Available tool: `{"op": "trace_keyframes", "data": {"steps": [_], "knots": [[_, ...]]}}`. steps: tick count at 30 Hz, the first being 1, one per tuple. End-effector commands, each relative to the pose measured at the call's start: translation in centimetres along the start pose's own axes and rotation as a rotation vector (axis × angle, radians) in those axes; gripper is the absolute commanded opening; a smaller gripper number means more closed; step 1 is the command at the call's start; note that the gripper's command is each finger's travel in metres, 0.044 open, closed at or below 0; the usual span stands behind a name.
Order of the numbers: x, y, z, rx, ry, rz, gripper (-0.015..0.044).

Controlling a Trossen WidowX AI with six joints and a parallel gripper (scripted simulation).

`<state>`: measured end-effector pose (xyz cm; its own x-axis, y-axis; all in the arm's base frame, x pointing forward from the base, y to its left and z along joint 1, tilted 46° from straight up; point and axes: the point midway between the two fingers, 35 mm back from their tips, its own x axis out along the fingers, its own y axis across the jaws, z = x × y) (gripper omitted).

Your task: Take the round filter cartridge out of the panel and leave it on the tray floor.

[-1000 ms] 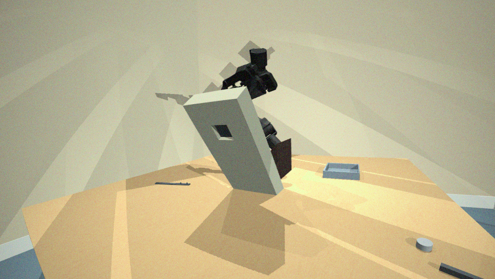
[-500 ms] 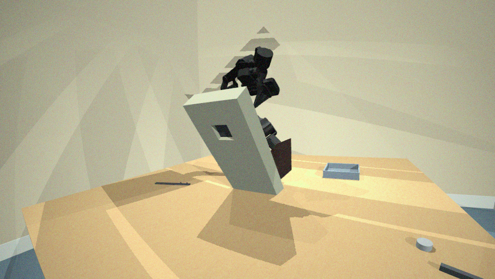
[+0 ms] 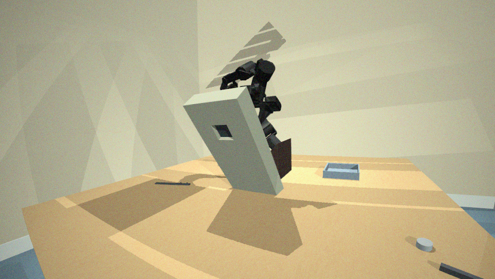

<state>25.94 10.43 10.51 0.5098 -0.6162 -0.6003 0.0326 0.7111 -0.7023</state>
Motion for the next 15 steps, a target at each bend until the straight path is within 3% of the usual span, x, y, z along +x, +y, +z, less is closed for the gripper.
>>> {"op": "trace_keyframes", "data": {"steps": [1,15], "knots": [[0.8,0.1,-0.3,-0.011,0.012,0.001,0.0305],[3.1,0.0,-0.3,-0.011,0.011,0.000,0.0305]]}}
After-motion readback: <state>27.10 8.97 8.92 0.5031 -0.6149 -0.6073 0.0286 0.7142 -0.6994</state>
